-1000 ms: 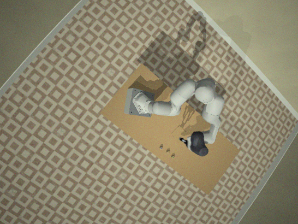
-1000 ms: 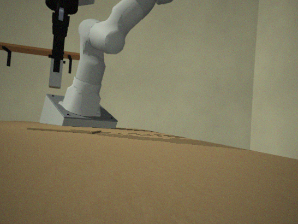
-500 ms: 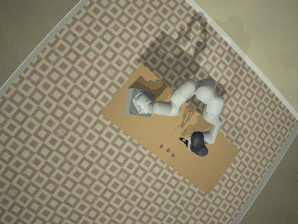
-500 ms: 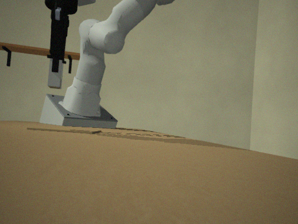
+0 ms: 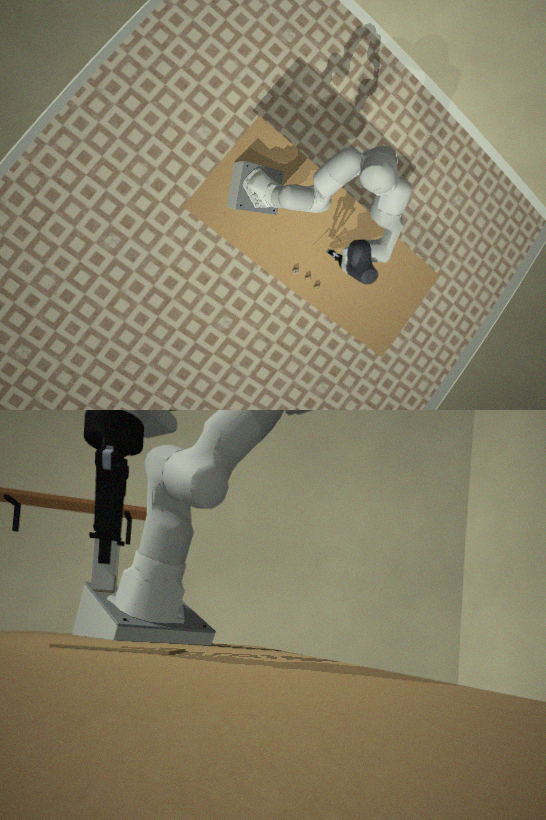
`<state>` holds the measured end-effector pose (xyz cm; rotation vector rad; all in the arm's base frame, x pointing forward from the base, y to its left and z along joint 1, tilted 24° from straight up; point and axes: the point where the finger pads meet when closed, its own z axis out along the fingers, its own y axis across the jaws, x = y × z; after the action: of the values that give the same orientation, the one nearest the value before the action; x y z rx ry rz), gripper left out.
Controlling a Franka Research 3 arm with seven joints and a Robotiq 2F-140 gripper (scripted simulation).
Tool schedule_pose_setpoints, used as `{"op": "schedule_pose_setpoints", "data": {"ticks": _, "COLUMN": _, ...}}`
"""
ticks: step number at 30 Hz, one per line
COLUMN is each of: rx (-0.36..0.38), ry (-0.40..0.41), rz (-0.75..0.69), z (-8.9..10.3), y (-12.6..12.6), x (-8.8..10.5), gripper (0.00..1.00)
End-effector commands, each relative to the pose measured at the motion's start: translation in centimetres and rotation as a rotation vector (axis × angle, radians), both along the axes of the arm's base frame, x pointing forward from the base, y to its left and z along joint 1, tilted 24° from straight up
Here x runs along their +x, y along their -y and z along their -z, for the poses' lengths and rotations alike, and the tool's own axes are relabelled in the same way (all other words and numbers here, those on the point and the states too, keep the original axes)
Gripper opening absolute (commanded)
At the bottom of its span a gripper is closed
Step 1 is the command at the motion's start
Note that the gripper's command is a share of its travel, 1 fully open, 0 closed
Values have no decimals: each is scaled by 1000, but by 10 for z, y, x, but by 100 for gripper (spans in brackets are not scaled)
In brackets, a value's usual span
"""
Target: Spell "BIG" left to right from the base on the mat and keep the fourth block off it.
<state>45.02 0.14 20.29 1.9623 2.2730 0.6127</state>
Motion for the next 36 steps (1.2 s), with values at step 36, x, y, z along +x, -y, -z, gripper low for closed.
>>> {"op": "schedule_pose_setpoints", "data": {"ticks": 36, "rx": -7, "ry": 14, "rz": 14, "z": 62, "y": -11, "x": 26, "gripper": 13}}
